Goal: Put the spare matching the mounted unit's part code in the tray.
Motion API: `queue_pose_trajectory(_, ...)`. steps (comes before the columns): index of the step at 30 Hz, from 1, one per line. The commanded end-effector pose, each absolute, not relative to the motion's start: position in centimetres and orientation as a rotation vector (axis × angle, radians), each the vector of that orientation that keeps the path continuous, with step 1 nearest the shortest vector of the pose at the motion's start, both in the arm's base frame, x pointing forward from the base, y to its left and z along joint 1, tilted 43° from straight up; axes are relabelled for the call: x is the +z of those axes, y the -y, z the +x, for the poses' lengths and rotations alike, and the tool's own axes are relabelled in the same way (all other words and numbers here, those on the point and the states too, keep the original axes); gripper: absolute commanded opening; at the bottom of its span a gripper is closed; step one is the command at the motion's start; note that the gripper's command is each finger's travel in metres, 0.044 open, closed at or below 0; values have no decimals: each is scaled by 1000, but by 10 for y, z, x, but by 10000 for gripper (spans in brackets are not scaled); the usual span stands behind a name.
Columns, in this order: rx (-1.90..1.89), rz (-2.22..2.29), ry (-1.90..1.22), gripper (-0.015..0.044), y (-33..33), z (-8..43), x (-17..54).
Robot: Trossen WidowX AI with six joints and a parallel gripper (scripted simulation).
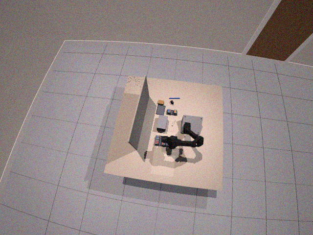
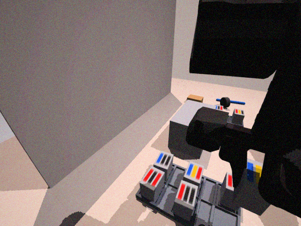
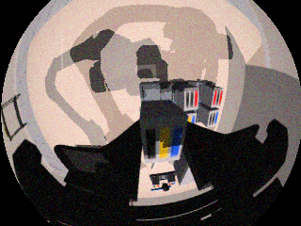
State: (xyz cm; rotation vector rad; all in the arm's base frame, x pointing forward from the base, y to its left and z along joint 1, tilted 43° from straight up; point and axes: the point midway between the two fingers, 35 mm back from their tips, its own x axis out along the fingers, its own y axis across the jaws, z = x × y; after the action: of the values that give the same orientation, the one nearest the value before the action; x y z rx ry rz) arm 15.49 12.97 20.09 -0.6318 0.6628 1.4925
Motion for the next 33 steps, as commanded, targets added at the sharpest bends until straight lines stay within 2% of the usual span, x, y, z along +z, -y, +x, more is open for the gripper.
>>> queue_pose_trajectory(1, 1495, -628, -655, 0, -120, 155, 214)
queue_pose_trajectory(7, 1492, -633, -650, 0, -113, 156, 222)
queue_pose_trajectory(33, 1416, -696, -736, 0, -48, 267, 183)
